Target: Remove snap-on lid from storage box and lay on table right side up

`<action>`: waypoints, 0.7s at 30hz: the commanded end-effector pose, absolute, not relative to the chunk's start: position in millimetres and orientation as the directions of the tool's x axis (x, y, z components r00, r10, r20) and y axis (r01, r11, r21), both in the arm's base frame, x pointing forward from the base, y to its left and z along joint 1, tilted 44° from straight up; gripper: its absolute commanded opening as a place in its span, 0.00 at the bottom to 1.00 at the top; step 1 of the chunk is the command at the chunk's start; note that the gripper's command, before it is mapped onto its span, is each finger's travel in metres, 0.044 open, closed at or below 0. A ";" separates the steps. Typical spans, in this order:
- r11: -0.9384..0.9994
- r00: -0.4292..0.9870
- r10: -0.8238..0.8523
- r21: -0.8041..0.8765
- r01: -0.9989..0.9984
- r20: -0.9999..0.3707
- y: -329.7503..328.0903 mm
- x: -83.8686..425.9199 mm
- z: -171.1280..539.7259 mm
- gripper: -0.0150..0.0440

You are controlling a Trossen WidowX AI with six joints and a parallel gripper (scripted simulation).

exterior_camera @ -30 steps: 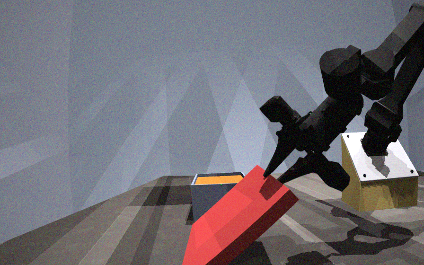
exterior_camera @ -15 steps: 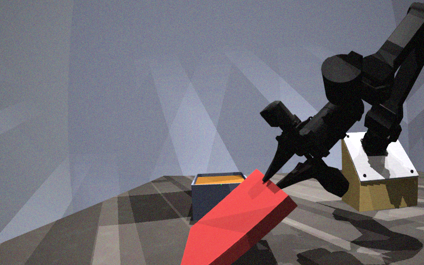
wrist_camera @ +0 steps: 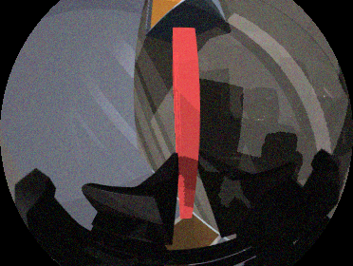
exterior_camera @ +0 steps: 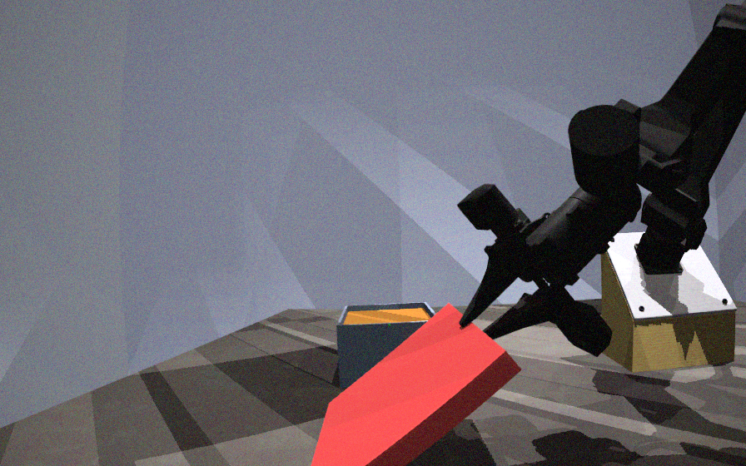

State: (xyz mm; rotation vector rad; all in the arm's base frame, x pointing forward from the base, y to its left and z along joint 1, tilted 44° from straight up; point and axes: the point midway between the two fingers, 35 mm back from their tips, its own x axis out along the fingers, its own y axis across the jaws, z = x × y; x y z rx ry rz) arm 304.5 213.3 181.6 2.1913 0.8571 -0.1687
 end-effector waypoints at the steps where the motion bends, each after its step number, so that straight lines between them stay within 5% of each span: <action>1: -0.474 0.754 0.534 0.603 0.642 -0.383 218.3 302.5 174.5 0.25; 21: -0.474 0.754 0.534 0.603 0.642 -0.383 229.6 302.3 163.1 0.25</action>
